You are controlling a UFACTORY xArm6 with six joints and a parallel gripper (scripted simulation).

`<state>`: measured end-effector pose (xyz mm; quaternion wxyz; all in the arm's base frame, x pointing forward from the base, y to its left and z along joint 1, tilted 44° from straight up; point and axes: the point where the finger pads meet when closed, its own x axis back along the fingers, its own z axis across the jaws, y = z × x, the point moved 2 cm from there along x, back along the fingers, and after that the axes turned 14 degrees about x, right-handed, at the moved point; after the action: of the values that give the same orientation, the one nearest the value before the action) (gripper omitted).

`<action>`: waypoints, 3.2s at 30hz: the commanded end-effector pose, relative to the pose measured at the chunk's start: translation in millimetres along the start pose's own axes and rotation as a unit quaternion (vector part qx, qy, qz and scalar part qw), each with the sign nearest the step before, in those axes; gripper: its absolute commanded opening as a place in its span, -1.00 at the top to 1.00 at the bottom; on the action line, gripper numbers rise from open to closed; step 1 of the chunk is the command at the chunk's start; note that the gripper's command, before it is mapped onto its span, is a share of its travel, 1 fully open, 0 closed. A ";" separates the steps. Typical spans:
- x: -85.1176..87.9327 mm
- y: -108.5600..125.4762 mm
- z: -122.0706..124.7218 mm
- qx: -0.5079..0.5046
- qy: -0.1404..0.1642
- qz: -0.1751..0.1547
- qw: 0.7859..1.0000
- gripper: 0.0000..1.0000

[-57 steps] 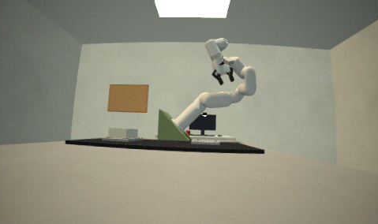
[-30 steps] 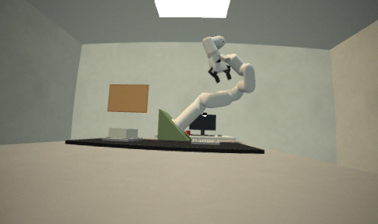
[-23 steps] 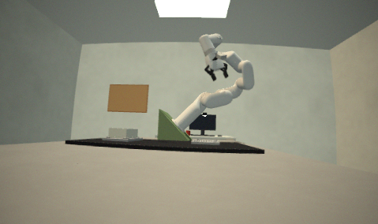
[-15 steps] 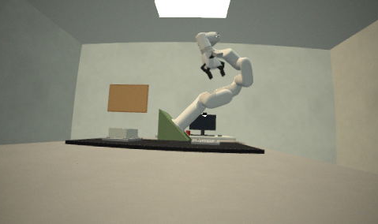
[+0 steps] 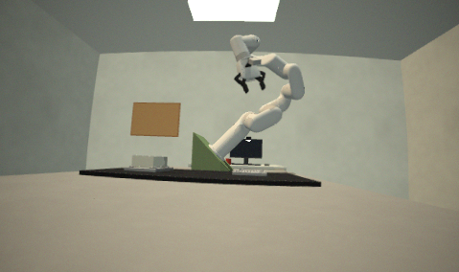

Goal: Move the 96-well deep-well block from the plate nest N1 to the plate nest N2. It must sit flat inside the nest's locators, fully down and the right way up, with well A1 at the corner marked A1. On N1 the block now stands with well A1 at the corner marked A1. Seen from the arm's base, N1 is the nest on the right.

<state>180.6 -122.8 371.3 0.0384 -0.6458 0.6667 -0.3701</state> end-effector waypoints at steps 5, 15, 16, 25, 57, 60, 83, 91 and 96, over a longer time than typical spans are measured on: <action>7.9 -3.0 35.0 -0.012 0.010 0.001 1.000 -1.00; 12.5 -4.6 69.2 -0.025 0.020 0.001 0.999 -1.00; 13.0 -4.8 74.2 -0.025 0.020 0.001 0.999 -1.00; 15.0 -5.5 114.3 -0.039 0.029 0.000 0.999 -1.00; 1.7 1.8 239.5 -0.098 0.071 -0.011 0.993 -1.00; -1.7 3.9 253.9 -0.098 0.071 -0.011 0.993 -1.00; -27.6 19.7 334.4 -0.129 0.094 -0.023 0.987 -1.00; -40.7 28.3 364.2 -0.145 0.107 -0.031 0.983 -1.00; -44.3 30.8 372.5 -0.145 0.107 -0.031 0.983 -1.00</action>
<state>356.1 -248.9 69.9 -0.1374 -0.6232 0.6935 -0.3344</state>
